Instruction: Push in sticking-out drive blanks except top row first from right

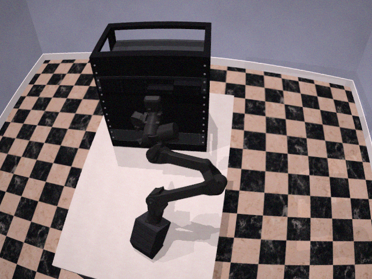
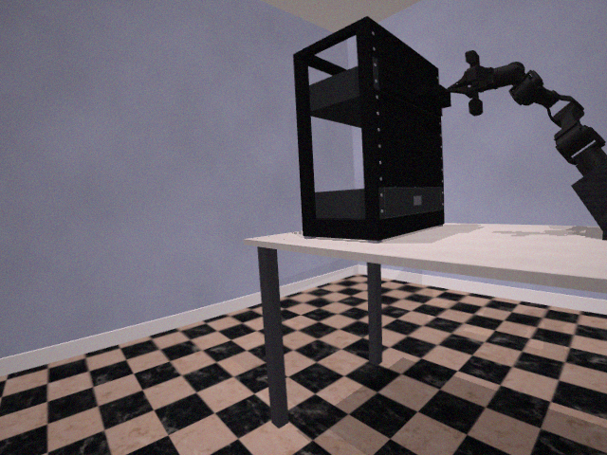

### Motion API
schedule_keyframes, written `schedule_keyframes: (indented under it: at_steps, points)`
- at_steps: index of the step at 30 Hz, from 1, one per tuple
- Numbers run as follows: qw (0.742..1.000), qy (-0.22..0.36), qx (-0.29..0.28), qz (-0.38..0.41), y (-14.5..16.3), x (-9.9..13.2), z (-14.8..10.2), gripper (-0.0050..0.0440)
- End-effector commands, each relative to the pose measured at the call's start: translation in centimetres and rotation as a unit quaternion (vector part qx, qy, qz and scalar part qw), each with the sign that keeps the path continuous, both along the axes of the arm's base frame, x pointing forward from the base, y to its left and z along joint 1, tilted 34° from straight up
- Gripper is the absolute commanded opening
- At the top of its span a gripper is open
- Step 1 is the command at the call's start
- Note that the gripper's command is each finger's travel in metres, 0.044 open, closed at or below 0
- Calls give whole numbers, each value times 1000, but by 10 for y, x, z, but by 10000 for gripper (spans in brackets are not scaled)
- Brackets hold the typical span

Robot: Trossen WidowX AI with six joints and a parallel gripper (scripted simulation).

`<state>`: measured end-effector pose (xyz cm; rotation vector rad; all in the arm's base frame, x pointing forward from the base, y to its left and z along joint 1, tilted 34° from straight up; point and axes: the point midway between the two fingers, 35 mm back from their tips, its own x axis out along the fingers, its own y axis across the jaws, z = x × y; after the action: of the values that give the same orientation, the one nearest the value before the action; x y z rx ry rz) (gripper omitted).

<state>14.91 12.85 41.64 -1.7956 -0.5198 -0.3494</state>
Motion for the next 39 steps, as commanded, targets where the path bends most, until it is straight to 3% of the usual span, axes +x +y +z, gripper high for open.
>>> schedule_keyframes:
  at_steps: [1,10,39]
  points:
    - [1000,-3,6,1,0,7,10,0]
    - [1000,-3,6,1,3,25,20,0]
    - [1000,-3,6,1,1,26,27,0]
